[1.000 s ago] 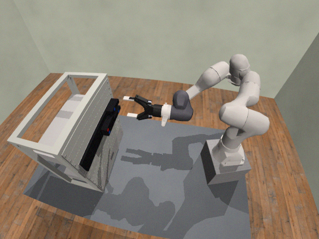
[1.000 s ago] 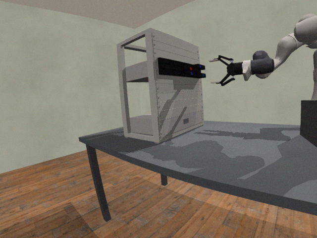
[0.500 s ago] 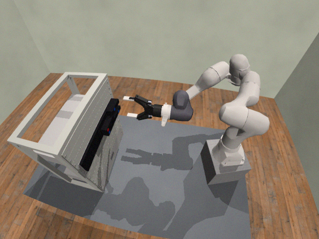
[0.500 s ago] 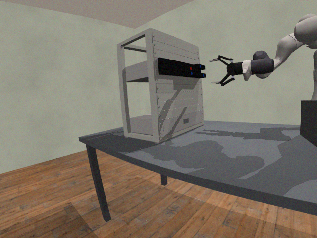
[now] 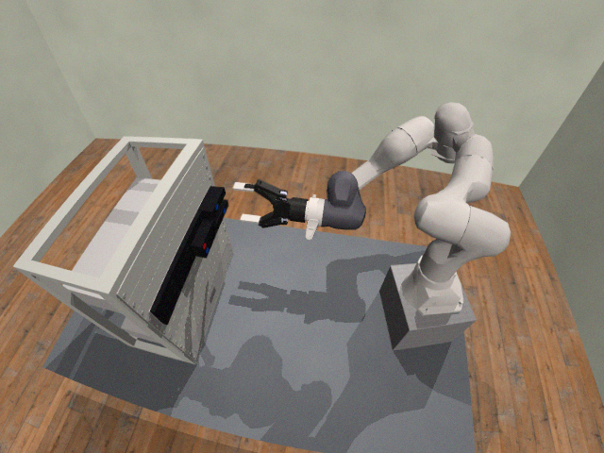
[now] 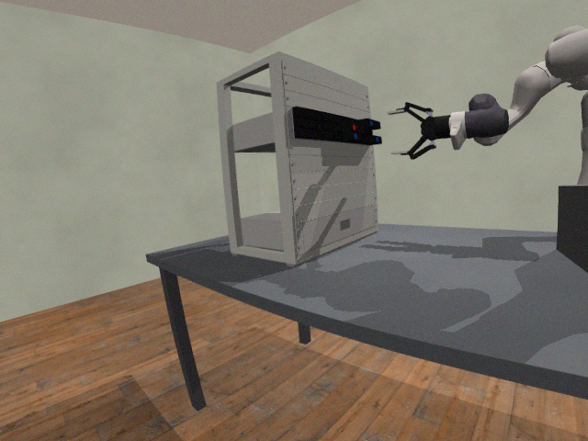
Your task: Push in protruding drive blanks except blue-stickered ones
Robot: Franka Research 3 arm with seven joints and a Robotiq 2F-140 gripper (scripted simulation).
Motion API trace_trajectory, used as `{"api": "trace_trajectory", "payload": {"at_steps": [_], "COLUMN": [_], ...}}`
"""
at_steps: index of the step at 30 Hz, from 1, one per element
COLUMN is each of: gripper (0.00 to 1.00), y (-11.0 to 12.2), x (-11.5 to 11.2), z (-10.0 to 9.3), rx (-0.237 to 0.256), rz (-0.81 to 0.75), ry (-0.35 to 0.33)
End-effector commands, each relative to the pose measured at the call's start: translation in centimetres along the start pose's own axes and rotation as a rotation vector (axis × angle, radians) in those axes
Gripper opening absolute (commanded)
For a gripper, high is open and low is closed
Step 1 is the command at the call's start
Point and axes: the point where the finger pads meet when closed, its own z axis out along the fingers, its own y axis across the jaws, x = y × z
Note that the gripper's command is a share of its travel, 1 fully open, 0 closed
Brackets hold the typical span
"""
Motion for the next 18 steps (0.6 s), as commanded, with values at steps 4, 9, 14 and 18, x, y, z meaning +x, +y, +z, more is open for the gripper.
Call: {"api": "trace_trajectory", "payload": {"at_steps": [4,9,14,18], "gripper": [1.0,1.0,0.0,0.0], "y": [0.12,0.12,0.12,0.12], "x": [-0.07,-0.07,-0.07,-0.07], "z": [0.02,0.02,0.02,0.02], "rx": [-0.003,-0.003,-0.003,-0.003], "rz": [0.003,0.003,0.003,0.003], "ry": [0.001,0.001,0.001,0.001]}}
